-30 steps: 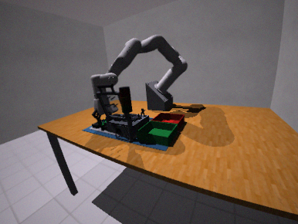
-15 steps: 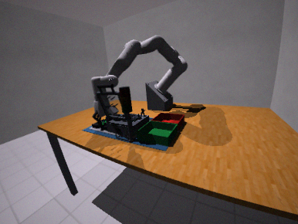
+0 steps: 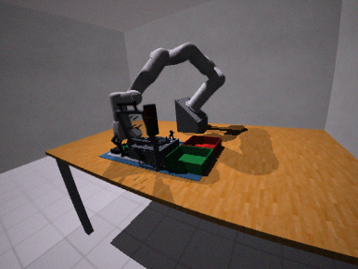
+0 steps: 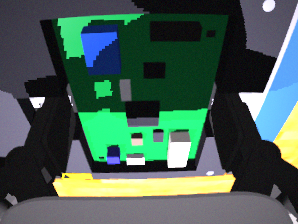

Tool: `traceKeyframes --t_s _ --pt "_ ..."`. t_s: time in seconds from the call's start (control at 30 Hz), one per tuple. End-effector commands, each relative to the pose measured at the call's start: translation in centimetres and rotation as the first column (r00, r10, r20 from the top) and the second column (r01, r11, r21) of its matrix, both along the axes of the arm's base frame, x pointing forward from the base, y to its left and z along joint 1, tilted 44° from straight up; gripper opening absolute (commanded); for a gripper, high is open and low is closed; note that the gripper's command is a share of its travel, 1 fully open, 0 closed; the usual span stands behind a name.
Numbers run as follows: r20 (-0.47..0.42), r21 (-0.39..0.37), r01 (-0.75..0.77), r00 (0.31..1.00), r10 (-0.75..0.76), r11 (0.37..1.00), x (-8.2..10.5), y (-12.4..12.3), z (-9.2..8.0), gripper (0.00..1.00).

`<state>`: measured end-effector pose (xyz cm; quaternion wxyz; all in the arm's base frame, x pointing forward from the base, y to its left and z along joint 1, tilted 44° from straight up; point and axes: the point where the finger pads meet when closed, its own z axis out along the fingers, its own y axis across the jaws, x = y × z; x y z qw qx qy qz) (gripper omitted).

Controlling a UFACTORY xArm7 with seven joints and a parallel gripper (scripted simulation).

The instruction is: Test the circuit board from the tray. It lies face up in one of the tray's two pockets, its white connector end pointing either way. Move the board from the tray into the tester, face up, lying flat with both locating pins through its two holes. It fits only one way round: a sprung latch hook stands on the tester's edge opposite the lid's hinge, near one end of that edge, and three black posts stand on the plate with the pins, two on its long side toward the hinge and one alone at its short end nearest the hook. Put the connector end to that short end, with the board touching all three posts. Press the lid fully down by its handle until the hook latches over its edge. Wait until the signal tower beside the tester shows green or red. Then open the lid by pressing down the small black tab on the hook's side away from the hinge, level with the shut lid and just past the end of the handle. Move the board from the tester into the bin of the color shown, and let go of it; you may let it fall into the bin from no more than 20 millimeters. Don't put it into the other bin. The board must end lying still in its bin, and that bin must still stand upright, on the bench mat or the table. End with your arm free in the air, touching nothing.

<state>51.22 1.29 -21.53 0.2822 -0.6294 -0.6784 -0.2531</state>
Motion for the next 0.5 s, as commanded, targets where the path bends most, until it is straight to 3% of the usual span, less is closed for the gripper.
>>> traceKeyframes --t_s 0.0,0.47 --pt "0.003 -0.003 0.003 1.0 -0.003 1.0 0.18 -0.25 0.09 0.95" --pt "0.003 -0.003 0.003 1.0 -0.003 1.0 0.18 -0.25 0.09 0.89"
